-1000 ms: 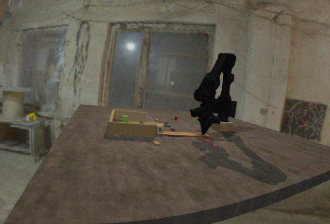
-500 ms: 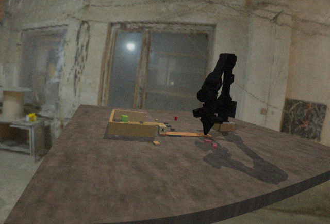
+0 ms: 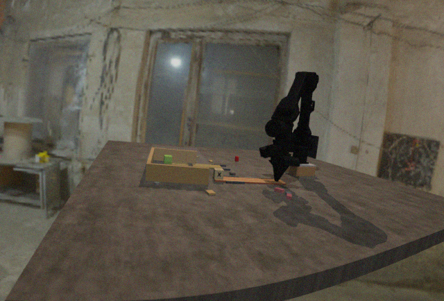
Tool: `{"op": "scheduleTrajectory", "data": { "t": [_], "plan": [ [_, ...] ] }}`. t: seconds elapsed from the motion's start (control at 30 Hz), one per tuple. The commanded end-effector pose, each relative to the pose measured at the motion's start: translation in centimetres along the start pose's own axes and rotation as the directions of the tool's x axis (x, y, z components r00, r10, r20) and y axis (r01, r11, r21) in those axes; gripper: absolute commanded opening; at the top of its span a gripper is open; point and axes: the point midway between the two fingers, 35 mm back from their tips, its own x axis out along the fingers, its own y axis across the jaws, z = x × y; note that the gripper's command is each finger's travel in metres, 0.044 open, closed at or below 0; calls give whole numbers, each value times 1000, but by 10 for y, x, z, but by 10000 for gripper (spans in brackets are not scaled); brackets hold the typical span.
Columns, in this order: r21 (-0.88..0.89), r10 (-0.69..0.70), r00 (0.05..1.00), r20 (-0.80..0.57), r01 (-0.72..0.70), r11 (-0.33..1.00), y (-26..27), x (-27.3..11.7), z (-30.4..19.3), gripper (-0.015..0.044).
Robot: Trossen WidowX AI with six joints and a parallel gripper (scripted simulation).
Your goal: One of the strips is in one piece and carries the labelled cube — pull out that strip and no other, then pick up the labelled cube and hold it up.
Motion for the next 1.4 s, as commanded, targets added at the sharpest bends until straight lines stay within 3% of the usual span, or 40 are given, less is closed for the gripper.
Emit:
{"op": "scheduleTrajectory", "data": {
  "t": [0.0,0.5,0.67,0.83,1.37],
  "plan": [
    [0,-16,1000,-26,16,1000,-5,5,-9,0],
    [0,-16,1000,-26,16,1000,-5,5,-9,0],
    [0,-14,1000,-24,14,1000,1,-41,2,0],
    [0,-15,1000,-25,15,1000,1,-43,2,0],
    [18,-16,1000,-20,17,1000,-7,-46,63,420]
  ]
}}
